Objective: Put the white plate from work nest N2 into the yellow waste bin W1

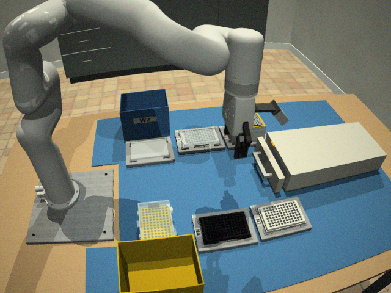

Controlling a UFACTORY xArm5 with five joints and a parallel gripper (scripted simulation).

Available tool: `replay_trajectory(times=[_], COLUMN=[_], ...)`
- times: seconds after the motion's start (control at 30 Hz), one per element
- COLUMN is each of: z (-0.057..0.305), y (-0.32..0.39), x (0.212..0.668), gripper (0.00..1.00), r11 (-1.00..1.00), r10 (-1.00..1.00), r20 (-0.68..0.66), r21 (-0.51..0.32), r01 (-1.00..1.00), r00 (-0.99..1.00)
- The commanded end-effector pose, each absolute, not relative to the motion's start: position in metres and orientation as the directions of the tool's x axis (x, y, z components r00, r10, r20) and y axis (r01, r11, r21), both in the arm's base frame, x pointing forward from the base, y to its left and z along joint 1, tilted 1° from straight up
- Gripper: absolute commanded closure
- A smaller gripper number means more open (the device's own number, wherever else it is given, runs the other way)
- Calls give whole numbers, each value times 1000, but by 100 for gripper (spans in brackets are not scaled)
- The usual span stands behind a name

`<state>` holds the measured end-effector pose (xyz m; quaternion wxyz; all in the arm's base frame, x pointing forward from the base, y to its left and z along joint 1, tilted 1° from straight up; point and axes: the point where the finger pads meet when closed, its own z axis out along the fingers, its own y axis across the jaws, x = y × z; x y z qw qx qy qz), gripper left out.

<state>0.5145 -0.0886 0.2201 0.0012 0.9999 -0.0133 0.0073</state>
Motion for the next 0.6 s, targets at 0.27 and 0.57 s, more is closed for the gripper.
replay_trajectory(times=[0.27,0.57], z=[205,195], y=[-124,-146], x=[557,582], gripper=[0,0], r11=[-1000,-1000], r10=[-26,-26], r20=[18,17], r21=[3,4], r01=[-26,-26], r00=[1000,1000])
